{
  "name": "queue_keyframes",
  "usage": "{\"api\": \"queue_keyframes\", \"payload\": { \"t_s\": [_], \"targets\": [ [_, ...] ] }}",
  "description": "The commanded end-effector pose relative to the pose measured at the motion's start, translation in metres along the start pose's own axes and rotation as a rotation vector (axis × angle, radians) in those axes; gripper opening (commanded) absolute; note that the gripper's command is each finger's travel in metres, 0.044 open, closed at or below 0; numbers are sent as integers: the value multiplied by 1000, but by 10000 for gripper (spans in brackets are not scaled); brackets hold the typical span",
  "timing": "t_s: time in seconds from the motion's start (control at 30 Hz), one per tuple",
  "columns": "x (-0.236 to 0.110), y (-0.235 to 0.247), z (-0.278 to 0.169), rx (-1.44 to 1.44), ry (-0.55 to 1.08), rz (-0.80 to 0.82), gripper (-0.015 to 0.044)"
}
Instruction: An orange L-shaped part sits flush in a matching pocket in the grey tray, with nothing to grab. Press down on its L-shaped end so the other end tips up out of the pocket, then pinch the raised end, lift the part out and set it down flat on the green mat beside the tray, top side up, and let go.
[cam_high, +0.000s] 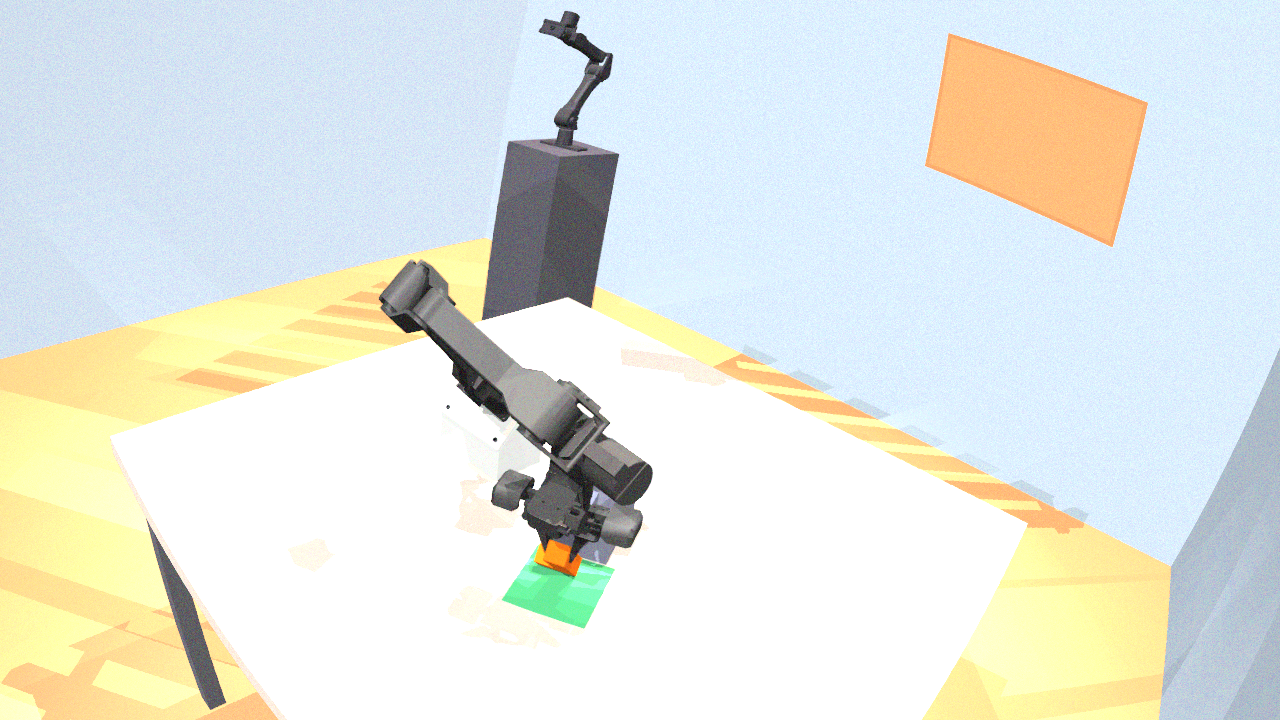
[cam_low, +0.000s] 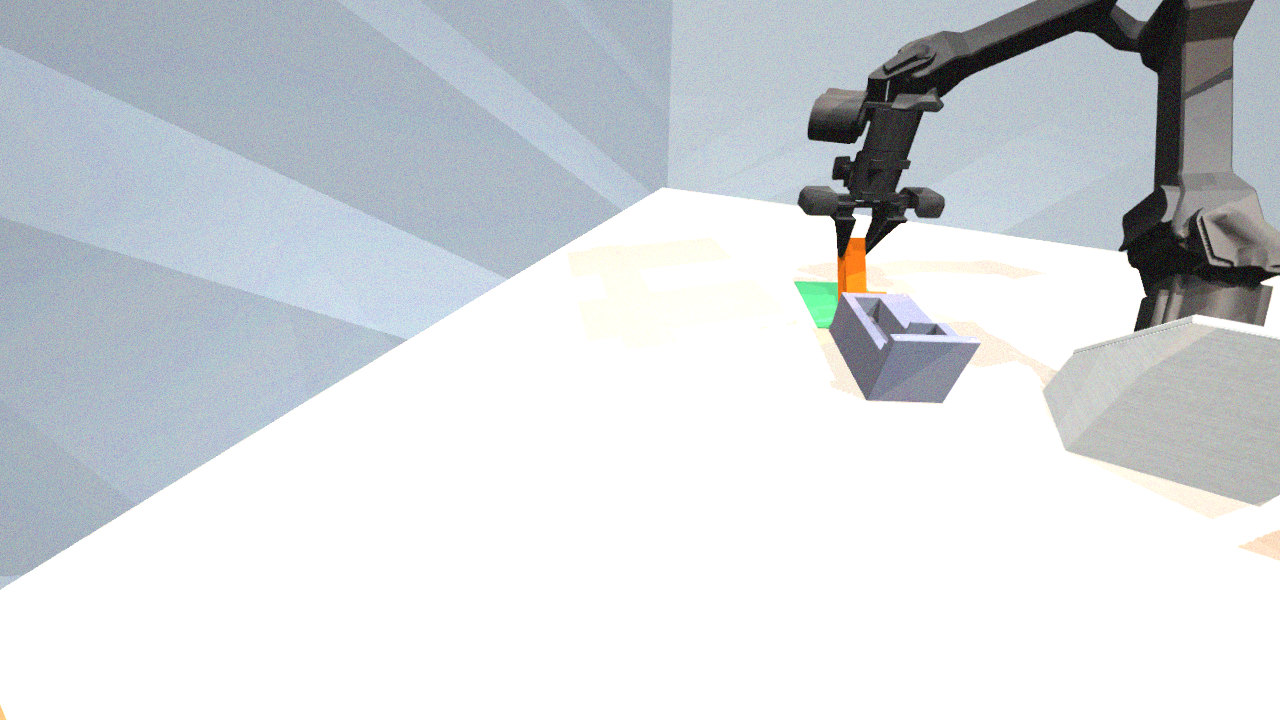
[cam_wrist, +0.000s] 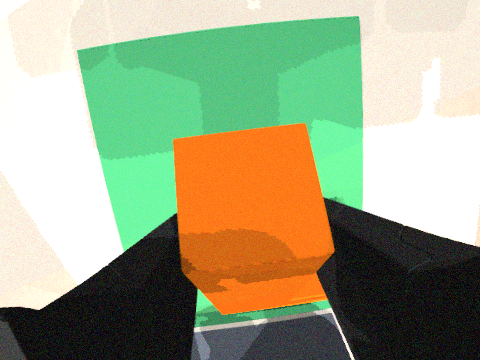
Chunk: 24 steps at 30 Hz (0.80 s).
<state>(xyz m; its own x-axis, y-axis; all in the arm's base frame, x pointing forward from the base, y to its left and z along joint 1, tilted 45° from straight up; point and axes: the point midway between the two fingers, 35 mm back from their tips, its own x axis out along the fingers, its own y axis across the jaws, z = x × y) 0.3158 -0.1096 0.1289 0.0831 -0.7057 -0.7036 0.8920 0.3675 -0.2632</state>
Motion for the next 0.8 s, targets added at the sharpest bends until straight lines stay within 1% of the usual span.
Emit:
{"api": "queue_keyframes", "payload": {
  "t_s": [0.0, 0.1, 0.2, 0.3, 0.33, 0.53, 0.57, 0.77],
  "targets": [
    [0, 0, 0, 0, 0, 0, 236],
    [-14, 2, 0, 0, 3, 2, 315],
    [-44, 4, 0, -2, 8, 3, 394],
    [-79, 2, -1, -4, 8, 2, 400],
    [-85, 1, -1, -4, 7, 2, 400],
    [-88, 1, -1, -4, 7, 1, 400],
    [-83, 3, -1, -9, 3, 10, 400],
    [-83, 3, -1, -9, 3, 10, 400]
  ]
}}
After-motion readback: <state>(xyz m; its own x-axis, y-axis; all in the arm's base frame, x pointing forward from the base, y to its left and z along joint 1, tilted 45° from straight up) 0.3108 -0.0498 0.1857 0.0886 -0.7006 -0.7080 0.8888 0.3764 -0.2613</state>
